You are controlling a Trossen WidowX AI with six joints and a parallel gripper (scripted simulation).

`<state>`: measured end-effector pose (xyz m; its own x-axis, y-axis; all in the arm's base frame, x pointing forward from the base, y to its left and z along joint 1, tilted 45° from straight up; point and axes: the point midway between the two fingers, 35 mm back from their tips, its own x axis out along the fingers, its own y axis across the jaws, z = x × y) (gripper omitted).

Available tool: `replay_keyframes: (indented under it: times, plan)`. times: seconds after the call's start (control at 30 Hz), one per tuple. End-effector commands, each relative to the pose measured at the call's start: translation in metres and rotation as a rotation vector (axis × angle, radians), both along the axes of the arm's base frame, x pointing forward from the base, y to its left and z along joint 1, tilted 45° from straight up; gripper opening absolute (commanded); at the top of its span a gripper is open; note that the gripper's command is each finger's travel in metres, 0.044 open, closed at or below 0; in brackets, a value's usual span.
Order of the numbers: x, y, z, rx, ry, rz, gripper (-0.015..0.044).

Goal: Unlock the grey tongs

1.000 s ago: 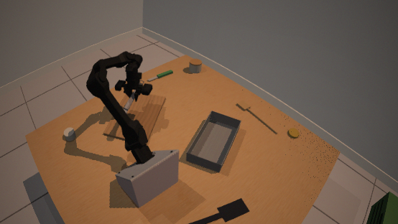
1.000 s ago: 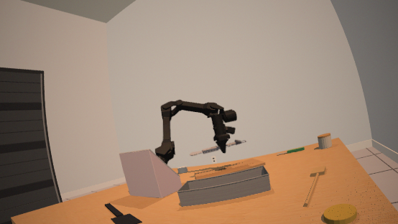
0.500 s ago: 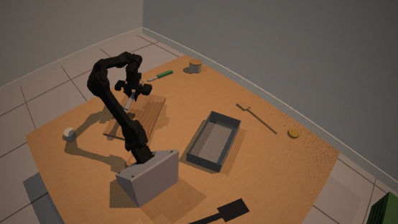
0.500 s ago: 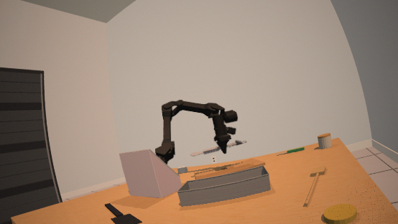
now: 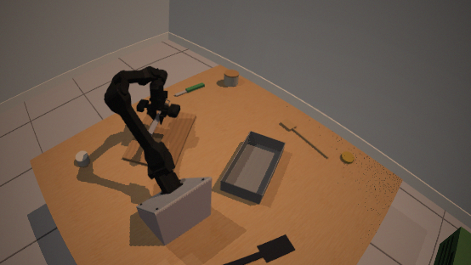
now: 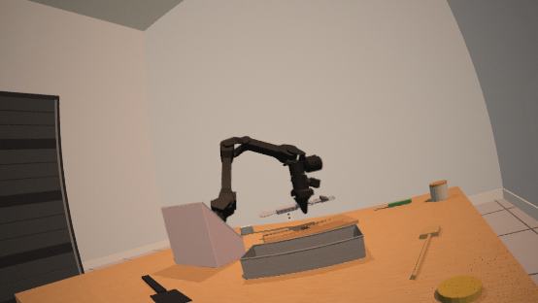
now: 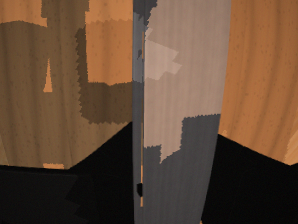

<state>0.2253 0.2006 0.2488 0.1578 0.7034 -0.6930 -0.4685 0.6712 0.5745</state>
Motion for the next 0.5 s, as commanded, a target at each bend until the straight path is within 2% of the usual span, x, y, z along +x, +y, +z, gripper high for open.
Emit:
replay_keyframes:
  times: [0.0, 0.47]
  plan:
    - [0.002, 0.004, -0.006, -0.003, 0.002, -0.008, -0.0150]
    - [0.004, 0.021, -0.022, 0.001, 0.002, -0.009, -0.0150]
